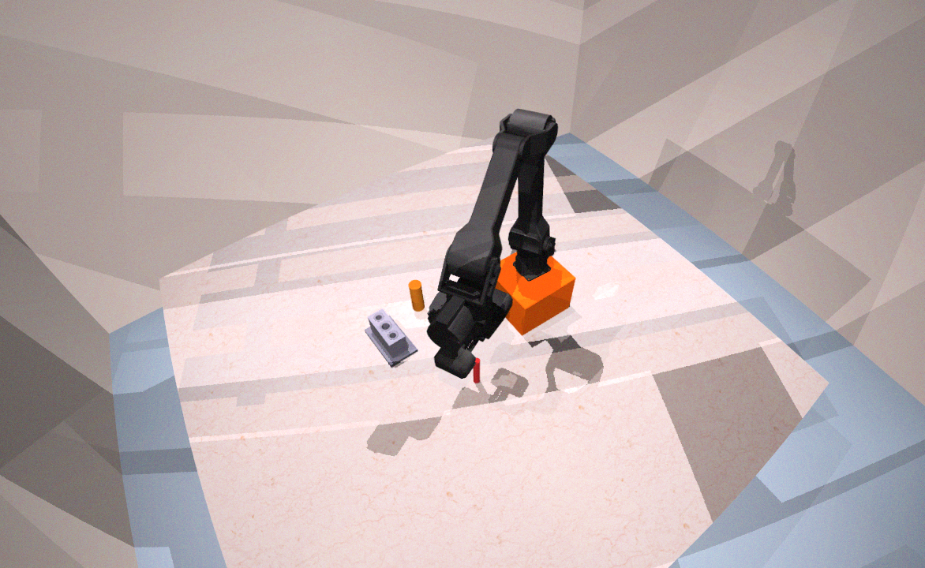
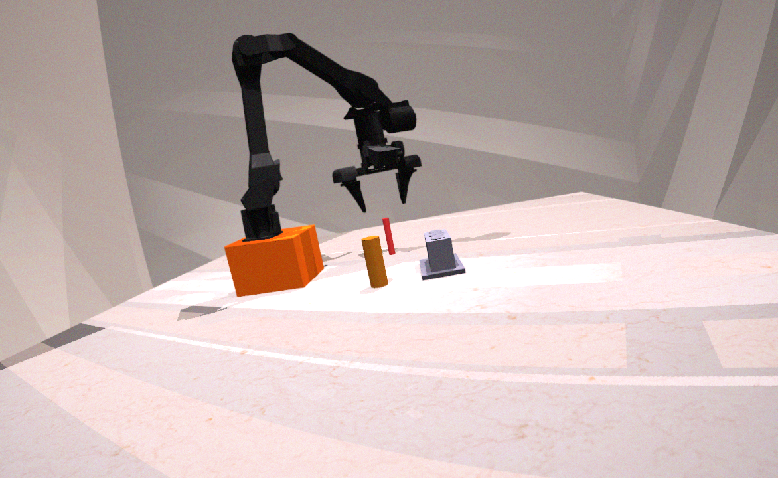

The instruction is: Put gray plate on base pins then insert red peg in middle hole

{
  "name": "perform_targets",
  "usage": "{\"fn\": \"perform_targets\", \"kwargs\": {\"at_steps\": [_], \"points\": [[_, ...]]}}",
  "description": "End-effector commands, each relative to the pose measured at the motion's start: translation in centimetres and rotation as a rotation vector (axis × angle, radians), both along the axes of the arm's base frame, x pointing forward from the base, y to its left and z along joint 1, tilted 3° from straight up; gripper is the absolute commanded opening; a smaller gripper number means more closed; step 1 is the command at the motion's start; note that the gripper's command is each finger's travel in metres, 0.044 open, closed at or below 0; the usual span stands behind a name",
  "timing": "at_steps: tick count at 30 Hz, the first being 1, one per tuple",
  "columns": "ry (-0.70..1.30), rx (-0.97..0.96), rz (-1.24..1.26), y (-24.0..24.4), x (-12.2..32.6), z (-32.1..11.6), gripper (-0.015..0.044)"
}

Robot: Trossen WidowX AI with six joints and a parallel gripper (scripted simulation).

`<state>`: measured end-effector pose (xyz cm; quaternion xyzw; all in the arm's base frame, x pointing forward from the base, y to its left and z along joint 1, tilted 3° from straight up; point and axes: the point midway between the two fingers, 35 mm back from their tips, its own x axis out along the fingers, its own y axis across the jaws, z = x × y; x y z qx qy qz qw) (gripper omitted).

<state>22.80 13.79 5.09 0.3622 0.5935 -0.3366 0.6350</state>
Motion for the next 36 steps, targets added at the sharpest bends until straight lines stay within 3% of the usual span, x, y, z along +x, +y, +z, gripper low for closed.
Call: {"fn": "perform_targets", "kwargs": {"at_steps": [1,36], "points": [[0.004,-0.006,-0.004,-0.1,-0.1,-0.7,0.0440],[0.004,-0.007,-0.004,-0.1,0.1,-6.1,0.0440]]}}
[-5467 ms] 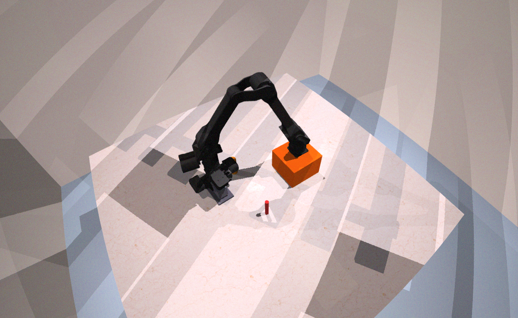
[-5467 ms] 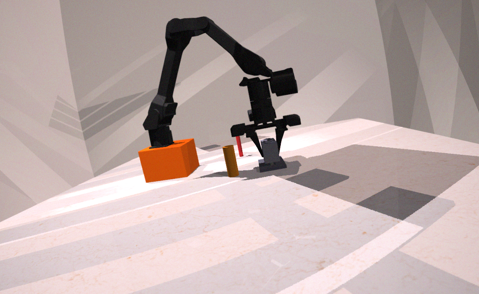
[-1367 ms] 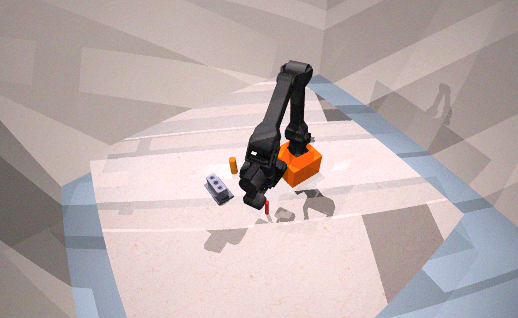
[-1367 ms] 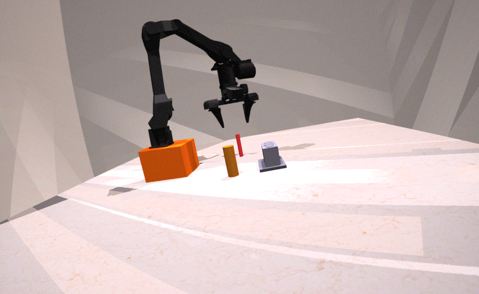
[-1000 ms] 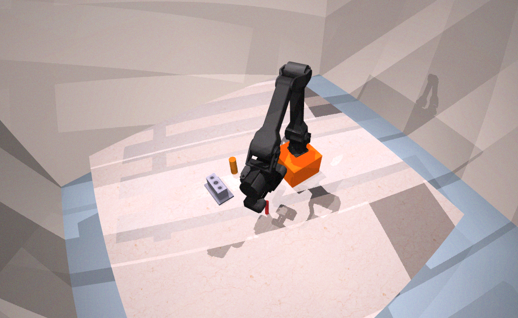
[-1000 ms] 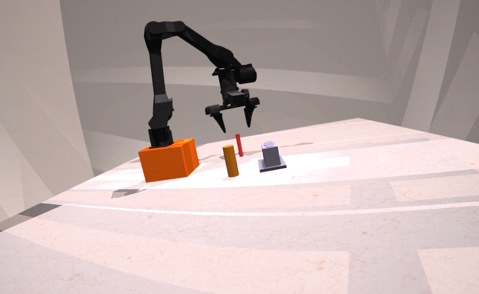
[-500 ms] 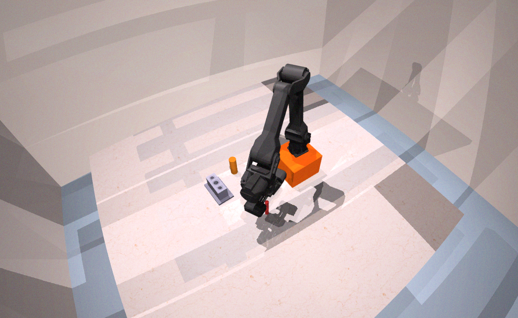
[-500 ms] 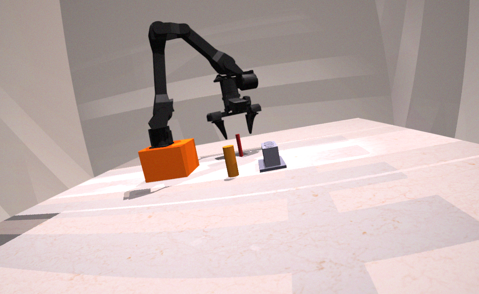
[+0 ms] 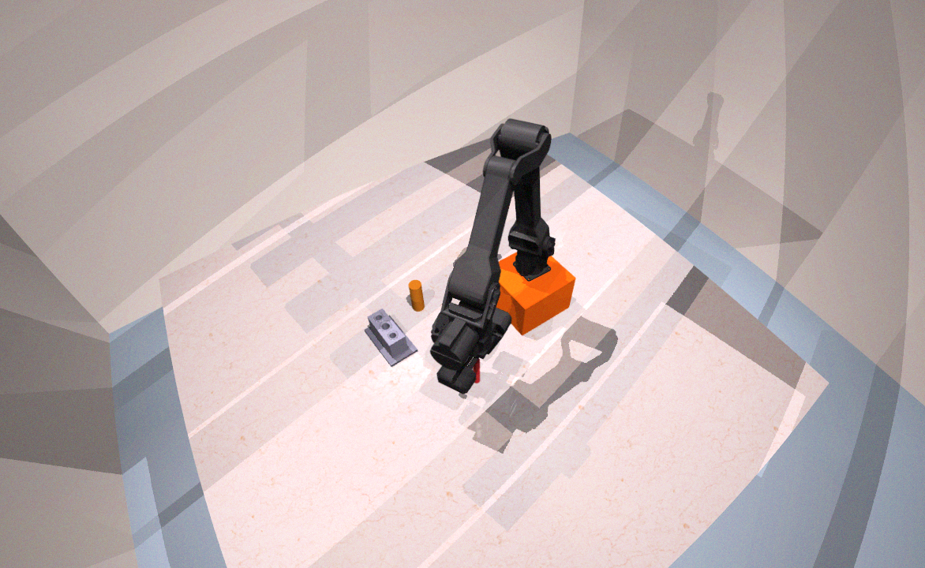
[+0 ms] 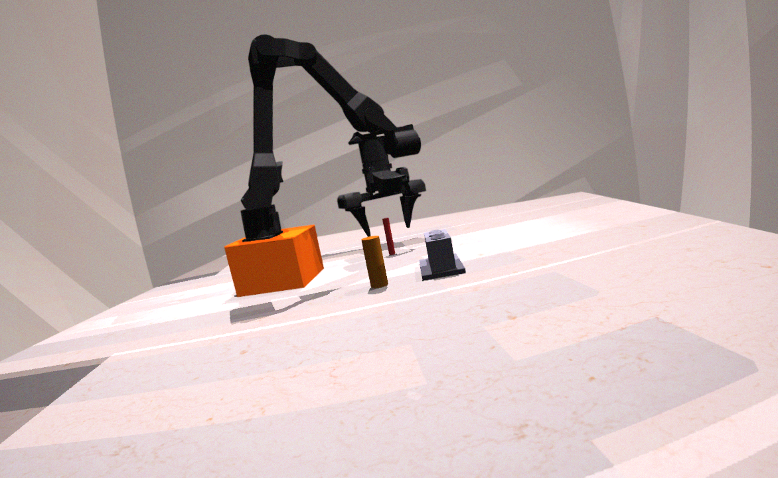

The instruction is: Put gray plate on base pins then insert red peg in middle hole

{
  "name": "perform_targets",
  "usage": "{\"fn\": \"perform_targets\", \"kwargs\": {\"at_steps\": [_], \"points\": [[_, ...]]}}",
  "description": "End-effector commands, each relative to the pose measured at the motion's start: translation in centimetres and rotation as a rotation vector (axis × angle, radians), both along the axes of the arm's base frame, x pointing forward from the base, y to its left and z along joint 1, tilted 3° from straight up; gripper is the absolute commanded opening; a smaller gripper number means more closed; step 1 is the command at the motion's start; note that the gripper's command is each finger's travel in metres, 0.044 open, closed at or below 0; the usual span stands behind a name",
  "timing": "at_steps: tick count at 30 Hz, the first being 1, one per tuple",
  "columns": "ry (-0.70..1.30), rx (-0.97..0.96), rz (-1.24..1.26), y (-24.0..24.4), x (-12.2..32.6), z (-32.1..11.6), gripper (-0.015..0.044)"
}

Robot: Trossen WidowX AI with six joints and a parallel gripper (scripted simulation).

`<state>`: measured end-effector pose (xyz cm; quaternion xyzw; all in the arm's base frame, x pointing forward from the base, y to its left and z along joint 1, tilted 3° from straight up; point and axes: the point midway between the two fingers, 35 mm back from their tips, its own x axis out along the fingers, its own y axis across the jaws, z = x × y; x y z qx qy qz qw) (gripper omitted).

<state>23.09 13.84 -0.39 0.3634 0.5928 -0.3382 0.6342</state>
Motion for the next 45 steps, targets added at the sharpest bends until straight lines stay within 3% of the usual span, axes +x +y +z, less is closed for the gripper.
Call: {"fn": "perform_targets", "kwargs": {"at_steps": [1,2,19,33,45], "points": [[0.004,-0.006,0.001,-0.2,-0.2,-0.7,0.0440],[0.004,-0.006,0.001,-0.2,-0.2,-0.8,0.0440],[0.004,-0.006,0.001,-0.2,-0.2,-0.8,0.0000],[0.004,-0.006,0.001,-0.1,-0.1,-0.5,0.0000],[0.003,-0.006,0.001,0.2,0.1,2.9,0.0000]]}}
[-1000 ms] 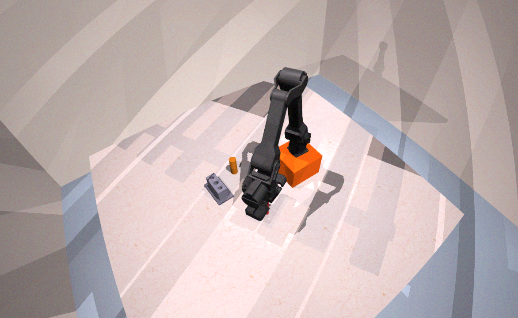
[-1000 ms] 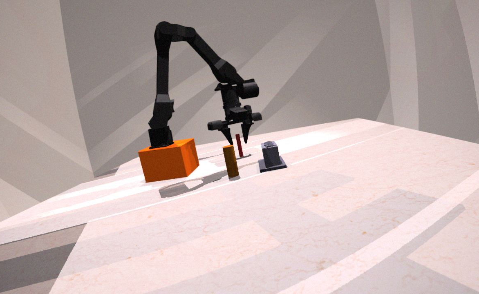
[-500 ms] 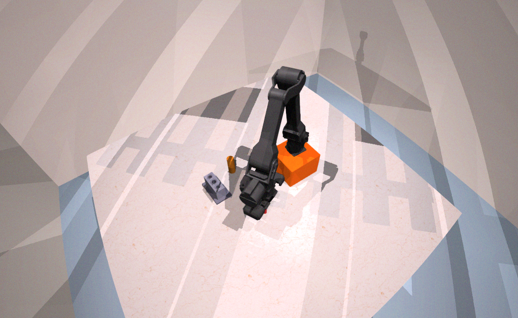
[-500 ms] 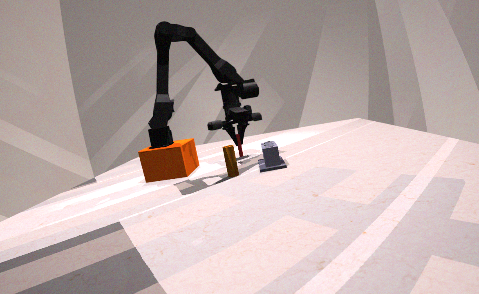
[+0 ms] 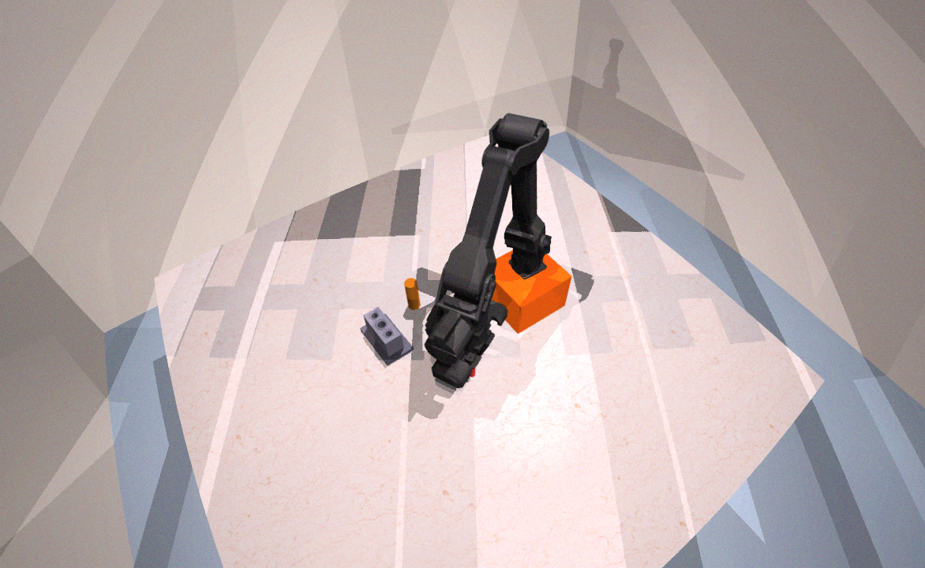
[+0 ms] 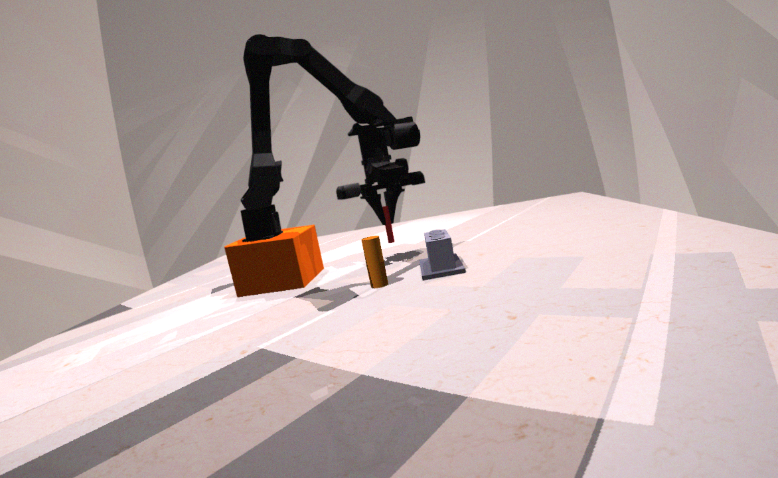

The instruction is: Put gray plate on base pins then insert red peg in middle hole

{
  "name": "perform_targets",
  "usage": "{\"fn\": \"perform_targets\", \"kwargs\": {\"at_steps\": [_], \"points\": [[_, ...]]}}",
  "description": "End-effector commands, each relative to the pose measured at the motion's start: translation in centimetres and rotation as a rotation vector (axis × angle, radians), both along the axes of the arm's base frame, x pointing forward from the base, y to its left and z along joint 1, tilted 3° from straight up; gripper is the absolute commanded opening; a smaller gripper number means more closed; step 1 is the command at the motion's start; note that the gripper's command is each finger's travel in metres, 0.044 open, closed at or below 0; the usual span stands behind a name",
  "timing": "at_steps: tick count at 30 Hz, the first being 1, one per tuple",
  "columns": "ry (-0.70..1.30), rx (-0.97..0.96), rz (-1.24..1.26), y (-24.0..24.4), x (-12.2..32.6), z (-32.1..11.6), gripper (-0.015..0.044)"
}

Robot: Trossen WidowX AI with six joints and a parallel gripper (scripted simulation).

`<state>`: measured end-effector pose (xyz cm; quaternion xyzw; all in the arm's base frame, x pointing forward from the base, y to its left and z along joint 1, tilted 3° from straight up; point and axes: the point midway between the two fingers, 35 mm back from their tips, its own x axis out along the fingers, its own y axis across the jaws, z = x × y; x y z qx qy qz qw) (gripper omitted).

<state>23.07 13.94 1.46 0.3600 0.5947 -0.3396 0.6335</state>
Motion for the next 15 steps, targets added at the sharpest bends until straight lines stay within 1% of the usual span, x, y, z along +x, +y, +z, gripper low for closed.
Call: {"fn": "perform_targets", "kwargs": {"at_steps": [1,15], "points": [[-0.004,-0.002,-0.003,0.1,0.1,1.4,0.0000],[-0.004,-0.001,-0.003,0.3,0.0,5.9,0.0000]]}}
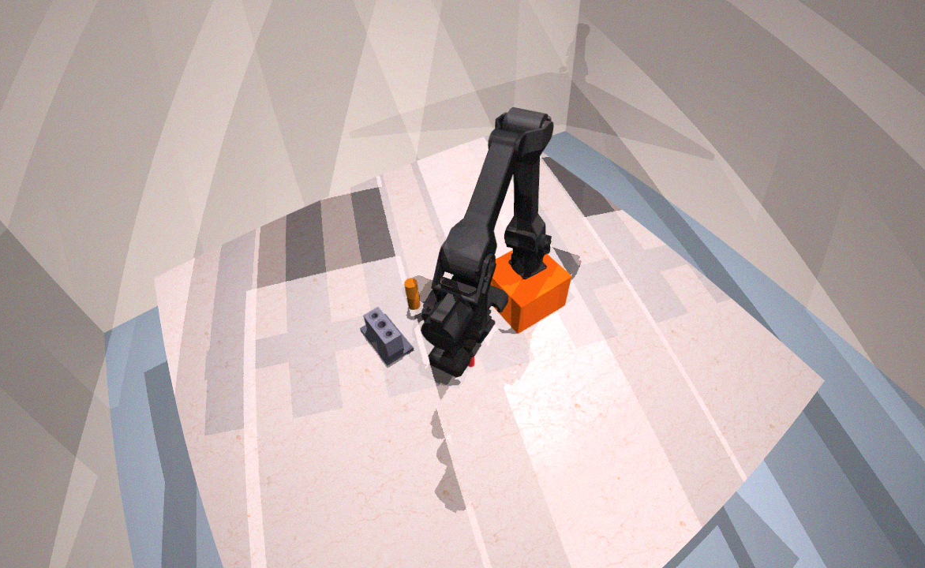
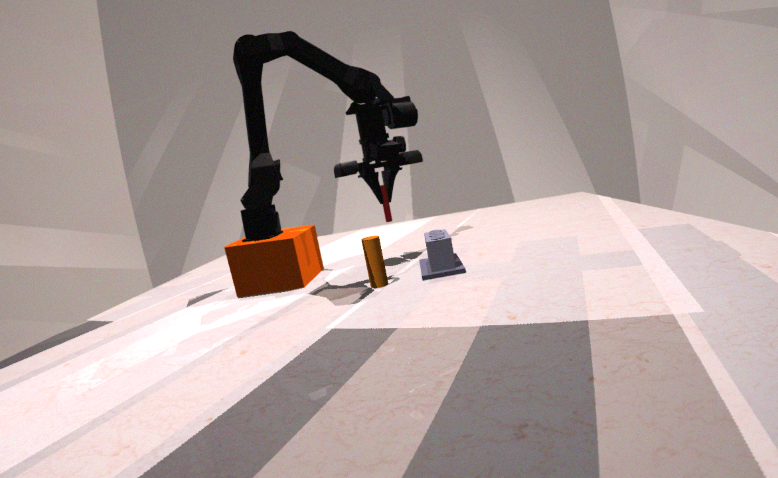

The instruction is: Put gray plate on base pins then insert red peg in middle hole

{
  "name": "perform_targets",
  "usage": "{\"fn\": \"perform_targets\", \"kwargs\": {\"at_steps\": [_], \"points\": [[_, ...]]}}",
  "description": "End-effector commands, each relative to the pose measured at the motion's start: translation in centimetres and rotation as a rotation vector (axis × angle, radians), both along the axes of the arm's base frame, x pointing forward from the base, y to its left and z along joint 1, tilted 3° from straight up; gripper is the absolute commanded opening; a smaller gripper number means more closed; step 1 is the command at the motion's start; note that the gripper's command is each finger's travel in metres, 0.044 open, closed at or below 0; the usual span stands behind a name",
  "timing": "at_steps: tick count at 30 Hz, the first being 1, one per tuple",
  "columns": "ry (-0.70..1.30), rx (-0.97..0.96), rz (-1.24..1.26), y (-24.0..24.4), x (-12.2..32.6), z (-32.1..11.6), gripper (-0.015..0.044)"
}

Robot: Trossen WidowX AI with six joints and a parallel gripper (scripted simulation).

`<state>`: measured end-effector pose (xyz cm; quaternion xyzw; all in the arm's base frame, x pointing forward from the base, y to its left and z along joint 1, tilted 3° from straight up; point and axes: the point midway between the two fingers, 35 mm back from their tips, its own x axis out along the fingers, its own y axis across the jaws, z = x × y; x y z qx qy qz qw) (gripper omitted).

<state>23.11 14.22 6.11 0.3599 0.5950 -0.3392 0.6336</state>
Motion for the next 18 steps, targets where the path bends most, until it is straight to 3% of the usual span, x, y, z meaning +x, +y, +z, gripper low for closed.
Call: {"fn": "perform_targets", "kwargs": {"at_steps": [1,18], "points": [[0.000,0.000,0.000,0.0,0.0,0.0,0.0000],[-0.002,-0.002,0.001,-3.1,3.4,0.3,0.0000]]}}
